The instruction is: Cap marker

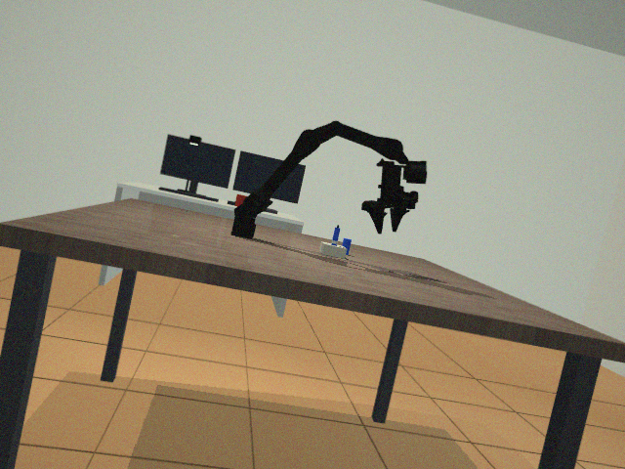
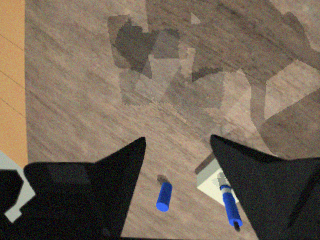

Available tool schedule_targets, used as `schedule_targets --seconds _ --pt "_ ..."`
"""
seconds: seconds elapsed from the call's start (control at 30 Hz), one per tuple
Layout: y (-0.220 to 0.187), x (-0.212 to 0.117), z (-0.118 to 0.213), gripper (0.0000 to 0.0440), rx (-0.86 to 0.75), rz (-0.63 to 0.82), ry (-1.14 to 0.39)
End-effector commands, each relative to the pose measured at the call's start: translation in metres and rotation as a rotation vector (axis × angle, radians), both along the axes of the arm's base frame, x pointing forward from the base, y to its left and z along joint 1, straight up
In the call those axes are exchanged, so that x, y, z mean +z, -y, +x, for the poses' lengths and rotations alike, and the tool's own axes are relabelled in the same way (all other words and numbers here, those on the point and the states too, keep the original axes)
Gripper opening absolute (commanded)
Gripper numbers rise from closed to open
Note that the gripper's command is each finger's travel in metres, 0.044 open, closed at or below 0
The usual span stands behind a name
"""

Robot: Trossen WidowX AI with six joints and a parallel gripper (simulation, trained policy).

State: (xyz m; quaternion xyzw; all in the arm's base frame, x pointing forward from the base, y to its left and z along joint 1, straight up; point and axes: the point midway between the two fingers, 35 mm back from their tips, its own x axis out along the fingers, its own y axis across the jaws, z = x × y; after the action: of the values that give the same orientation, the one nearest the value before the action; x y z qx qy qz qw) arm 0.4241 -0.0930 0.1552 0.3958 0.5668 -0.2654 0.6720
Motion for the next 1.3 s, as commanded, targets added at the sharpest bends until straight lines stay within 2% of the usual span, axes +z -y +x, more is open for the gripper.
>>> schedule_targets --seconds 0.0,1.27 --pt "-0.014 0.001 0.002 0.0322 0.004 -0.007 -0.013" --pt "-0.13 -0.013 -0.012 0.0325 0.103 -0.048 -0.158"
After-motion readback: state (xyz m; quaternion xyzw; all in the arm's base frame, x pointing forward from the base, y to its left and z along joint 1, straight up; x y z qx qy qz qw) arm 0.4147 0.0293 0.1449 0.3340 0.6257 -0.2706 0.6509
